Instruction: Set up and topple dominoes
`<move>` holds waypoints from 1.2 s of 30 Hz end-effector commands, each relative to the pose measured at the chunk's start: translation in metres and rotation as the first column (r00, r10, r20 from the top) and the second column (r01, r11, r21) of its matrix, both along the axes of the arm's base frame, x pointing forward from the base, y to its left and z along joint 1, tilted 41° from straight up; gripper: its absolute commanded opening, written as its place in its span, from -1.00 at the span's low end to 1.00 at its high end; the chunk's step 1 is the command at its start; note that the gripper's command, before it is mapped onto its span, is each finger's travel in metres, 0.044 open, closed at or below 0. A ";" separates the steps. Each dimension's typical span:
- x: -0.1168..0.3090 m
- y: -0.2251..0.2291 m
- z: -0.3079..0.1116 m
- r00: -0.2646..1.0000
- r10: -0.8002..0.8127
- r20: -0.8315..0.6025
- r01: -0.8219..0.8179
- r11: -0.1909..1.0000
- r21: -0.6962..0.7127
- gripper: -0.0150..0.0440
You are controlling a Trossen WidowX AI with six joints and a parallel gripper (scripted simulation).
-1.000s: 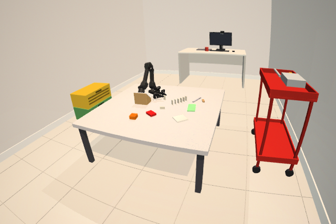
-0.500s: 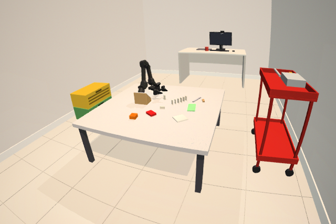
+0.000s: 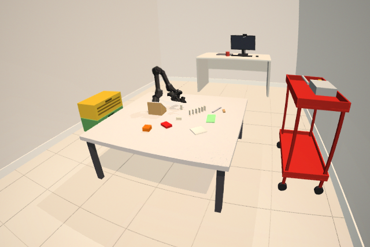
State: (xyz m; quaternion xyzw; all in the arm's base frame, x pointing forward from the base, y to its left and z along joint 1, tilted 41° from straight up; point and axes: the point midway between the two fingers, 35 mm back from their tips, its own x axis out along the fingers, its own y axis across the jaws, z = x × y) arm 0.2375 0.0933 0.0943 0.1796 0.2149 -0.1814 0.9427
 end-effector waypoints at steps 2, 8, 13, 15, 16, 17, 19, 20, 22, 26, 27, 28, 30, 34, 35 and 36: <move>0.021 -0.009 -0.002 0.964 0.118 -0.239 -0.158 0.975 -0.156 1.00; 0.043 -0.027 0.000 0.824 0.287 -0.488 -0.434 0.874 -0.219 1.00; 0.045 -0.040 -0.005 0.608 0.449 -0.655 -0.687 0.711 -0.151 1.00; 0.039 -0.044 -0.009 0.465 0.534 -0.706 -0.798 0.599 -0.072 1.00; 0.036 -0.045 -0.010 0.394 0.575 -0.717 -0.842 0.539 -0.030 1.00; 0.032 -0.047 -0.011 0.337 0.603 -0.723 -0.872 0.489 0.001 1.00; 0.023 -0.045 -0.011 0.211 0.676 -0.706 -0.926 0.369 0.077 1.00; 0.018 -0.043 -0.009 0.143 0.715 -0.685 -0.948 0.297 0.113 1.00; 0.010 -0.039 -0.005 0.060 0.775 -0.629 -0.963 0.212 0.169 1.00; 0.000 -0.034 0.006 -0.061 0.846 -0.530 -0.980 0.050 0.193 1.00; -0.002 -0.033 0.011 -0.085 0.871 -0.484 -0.980 0.015 0.200 1.00; -0.004 -0.031 0.014 -0.108 0.883 -0.457 -0.981 -0.022 0.191 1.00; -0.006 -0.029 0.022 -0.149 0.902 -0.405 -0.983 -0.089 0.163 1.00; -0.008 -0.027 0.032 -0.204 0.916 -0.346 -0.979 -0.182 0.093 1.00; -0.008 -0.027 0.032 -0.204 0.916 -0.345 -0.979 -0.183 0.093 1.00; -0.008 -0.027 0.032 -0.204 0.916 -0.345 -0.979 -0.183 0.093 1.00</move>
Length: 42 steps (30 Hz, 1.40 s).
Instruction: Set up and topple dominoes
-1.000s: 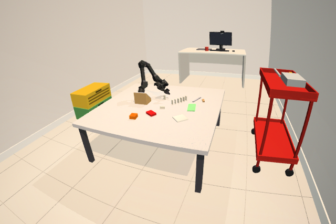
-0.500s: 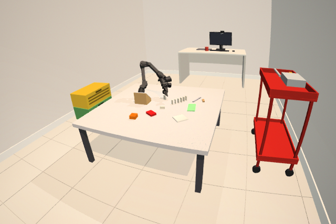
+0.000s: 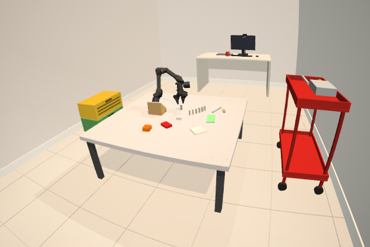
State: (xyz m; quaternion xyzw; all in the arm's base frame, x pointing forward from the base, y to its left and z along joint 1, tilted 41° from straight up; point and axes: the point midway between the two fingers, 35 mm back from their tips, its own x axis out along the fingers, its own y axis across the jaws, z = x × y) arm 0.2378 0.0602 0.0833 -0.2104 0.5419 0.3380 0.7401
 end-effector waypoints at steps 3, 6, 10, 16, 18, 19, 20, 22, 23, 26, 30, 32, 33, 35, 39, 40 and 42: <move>-0.008 0.005 0.043 0.928 0.343 0.147 -0.373 0.861 0.345 1.00; -0.008 0.005 0.043 0.928 0.343 0.147 -0.373 0.861 0.345 1.00; -0.008 0.005 0.043 0.928 0.343 0.147 -0.373 0.861 0.345 1.00; -0.008 0.006 0.043 0.928 0.343 0.147 -0.373 0.861 0.345 1.00; -0.007 0.009 0.039 0.928 0.343 0.147 -0.373 0.862 0.344 1.00; -0.006 0.013 0.034 0.928 0.343 0.146 -0.373 0.862 0.343 1.00; -0.005 0.019 0.027 0.928 0.343 0.146 -0.373 0.862 0.343 1.00; -0.003 0.029 0.015 0.928 0.343 0.147 -0.373 0.862 0.343 1.00; -0.003 0.035 0.009 0.928 0.343 0.147 -0.373 0.862 0.343 1.00; -0.003 0.048 -0.004 0.928 0.342 0.149 -0.373 0.861 0.347 1.00; -0.004 0.048 -0.006 0.928 0.342 0.149 -0.373 0.860 0.347 1.00; -0.003 0.049 -0.006 0.928 0.342 0.149 -0.373 0.860 0.347 1.00; -0.003 0.050 -0.007 0.928 0.342 0.149 -0.373 0.860 0.347 1.00; -0.003 0.052 -0.010 0.928 0.342 0.149 -0.373 0.860 0.347 1.00; -0.003 0.056 -0.014 0.928 0.342 0.149 -0.373 0.860 0.347 1.00; -0.003 0.057 -0.015 0.928 0.342 0.149 -0.373 0.860 0.348 1.00; -0.003 0.058 -0.017 0.928 0.342 0.149 -0.373 0.860 0.348 1.00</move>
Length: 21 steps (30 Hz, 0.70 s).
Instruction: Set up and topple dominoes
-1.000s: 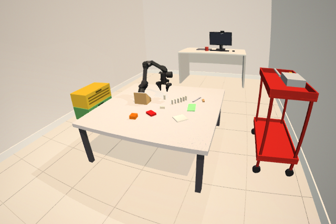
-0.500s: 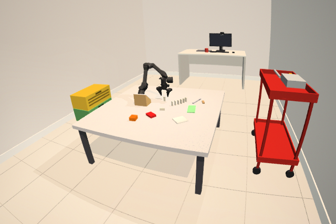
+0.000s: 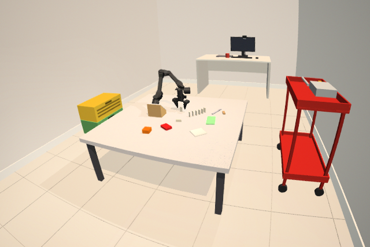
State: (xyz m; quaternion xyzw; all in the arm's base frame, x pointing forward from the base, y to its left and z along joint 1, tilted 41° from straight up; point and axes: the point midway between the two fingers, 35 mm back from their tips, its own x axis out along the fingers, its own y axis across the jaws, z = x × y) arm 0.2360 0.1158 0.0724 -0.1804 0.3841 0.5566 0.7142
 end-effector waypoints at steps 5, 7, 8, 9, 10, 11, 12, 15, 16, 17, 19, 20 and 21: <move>-0.001 0.003 -0.006 1.000 -0.002 -0.011 0.002 1.000 -0.002 0.64; -0.001 0.003 -0.006 1.000 -0.002 -0.011 0.002 1.000 -0.002 0.47; -0.001 0.003 -0.006 1.000 -0.002 -0.011 0.002 1.000 -0.002 0.38; -0.001 0.003 -0.006 1.000 -0.002 -0.011 0.002 1.000 -0.002 0.29; -0.001 0.003 -0.006 1.000 -0.002 -0.011 0.002 1.000 -0.002 0.20; -0.001 0.003 -0.006 1.000 -0.002 -0.011 0.002 1.000 -0.002 0.11; -0.001 0.003 -0.006 1.000 -0.002 -0.011 0.002 1.000 -0.002 0.02; -0.001 0.003 -0.006 1.000 -0.002 -0.011 0.002 1.000 -0.002 -0.13; -0.001 0.003 -0.006 1.000 -0.002 -0.011 0.002 1.000 -0.002 -0.13; -0.001 0.003 -0.006 1.000 -0.002 -0.011 0.002 1.000 -0.002 -0.13; -0.001 0.003 -0.006 1.000 -0.002 -0.011 0.002 1.000 -0.002 -0.13; -0.001 0.003 -0.006 1.000 -0.002 -0.011 0.002 1.000 -0.002 -0.13; -0.001 0.003 -0.006 1.000 -0.002 -0.011 0.002 1.000 -0.002 -0.13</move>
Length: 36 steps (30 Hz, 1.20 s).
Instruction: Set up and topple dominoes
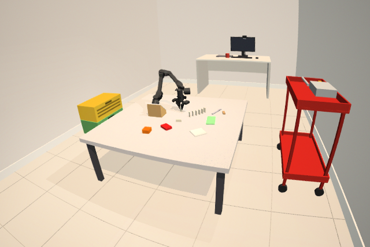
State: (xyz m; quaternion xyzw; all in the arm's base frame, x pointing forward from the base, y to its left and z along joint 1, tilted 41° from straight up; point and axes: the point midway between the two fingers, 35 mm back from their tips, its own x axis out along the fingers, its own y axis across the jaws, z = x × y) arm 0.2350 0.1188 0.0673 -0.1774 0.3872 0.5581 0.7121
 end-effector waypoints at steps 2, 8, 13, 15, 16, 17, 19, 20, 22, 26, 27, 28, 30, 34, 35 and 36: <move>0.000 0.000 -0.001 1.000 -0.003 -0.002 0.003 1.000 -0.004 -0.13; 0.005 -0.047 0.046 1.000 -0.002 -0.003 0.002 1.000 -0.022 -0.13; -0.006 -0.082 0.091 1.000 0.000 -0.004 0.000 1.000 -0.011 -0.13; -0.010 -0.088 0.100 1.000 0.000 -0.003 0.000 1.000 -0.006 -0.13; -0.010 -0.088 0.100 1.000 0.000 -0.003 0.000 1.000 -0.006 -0.13; -0.010 -0.088 0.100 1.000 0.000 -0.003 0.000 1.000 -0.006 -0.13; -0.010 -0.088 0.100 1.000 0.000 -0.003 0.000 1.000 -0.006 -0.13; -0.010 -0.088 0.100 1.000 0.000 -0.003 0.000 1.000 -0.006 -0.13; -0.010 -0.088 0.100 1.000 0.000 -0.003 0.000 1.000 -0.006 -0.13; -0.004 -0.094 0.098 1.000 -0.022 -0.021 0.022 1.000 -0.005 -0.13; 0.005 -0.100 0.094 0.998 -0.050 -0.045 0.050 0.999 -0.005 -0.13; 0.014 -0.109 0.089 0.994 -0.083 -0.073 0.083 0.997 -0.006 -0.13; 0.032 -0.127 0.078 0.981 -0.149 -0.128 0.149 0.989 -0.009 -0.13; 0.062 -0.165 0.048 0.932 -0.274 -0.236 0.277 0.961 -0.022 -0.13; 0.068 -0.175 0.039 0.916 -0.303 -0.263 0.308 0.951 -0.027 -0.13; 0.074 -0.185 0.030 0.898 -0.332 -0.289 0.338 0.941 -0.032 -0.13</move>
